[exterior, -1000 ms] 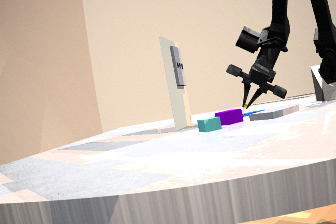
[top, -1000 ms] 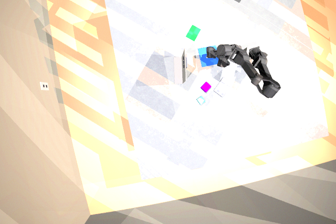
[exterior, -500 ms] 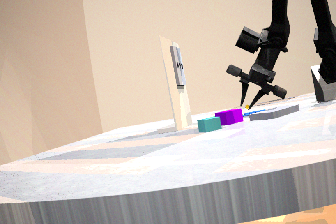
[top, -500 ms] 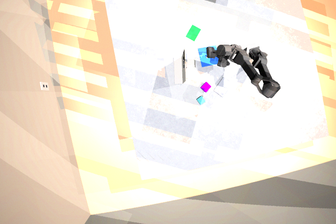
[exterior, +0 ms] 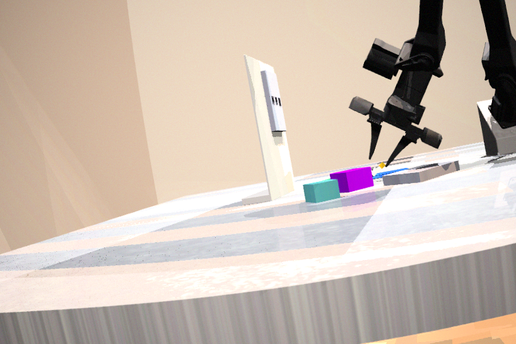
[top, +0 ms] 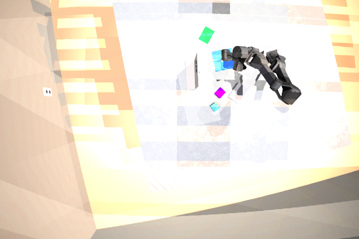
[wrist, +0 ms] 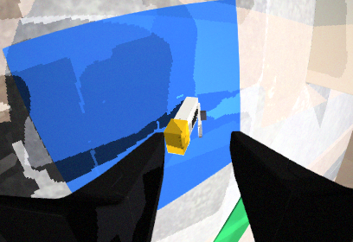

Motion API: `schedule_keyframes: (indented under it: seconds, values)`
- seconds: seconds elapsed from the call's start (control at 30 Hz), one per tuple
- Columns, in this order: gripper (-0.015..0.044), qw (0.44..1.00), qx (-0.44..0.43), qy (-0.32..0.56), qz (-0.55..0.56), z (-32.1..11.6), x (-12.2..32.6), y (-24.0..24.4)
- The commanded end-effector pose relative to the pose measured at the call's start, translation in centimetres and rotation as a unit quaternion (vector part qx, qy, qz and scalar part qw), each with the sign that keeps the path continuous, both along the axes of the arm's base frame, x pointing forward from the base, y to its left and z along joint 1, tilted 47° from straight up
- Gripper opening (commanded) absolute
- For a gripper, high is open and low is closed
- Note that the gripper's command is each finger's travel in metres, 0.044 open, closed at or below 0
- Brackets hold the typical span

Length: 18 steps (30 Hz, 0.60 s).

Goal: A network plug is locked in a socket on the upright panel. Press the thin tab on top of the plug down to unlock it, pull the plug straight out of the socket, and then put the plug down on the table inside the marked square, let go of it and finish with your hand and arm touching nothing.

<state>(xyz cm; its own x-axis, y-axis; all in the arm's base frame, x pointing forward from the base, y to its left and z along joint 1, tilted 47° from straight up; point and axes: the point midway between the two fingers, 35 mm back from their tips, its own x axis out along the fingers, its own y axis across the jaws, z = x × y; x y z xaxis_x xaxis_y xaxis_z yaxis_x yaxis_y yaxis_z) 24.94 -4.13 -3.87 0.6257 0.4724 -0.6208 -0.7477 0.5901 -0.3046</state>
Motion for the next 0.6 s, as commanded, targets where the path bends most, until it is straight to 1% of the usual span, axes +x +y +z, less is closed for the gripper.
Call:
schedule_keyframes:
  seconds: [0.0,0.57]
  values:
    - [0.0156,1.000,-0.001,-0.004,0.003,0.4,-0.2,-0.2]
    - [0.0156,1.000,-0.001,-0.002,0.002,1.3,-1.3,-1.1]
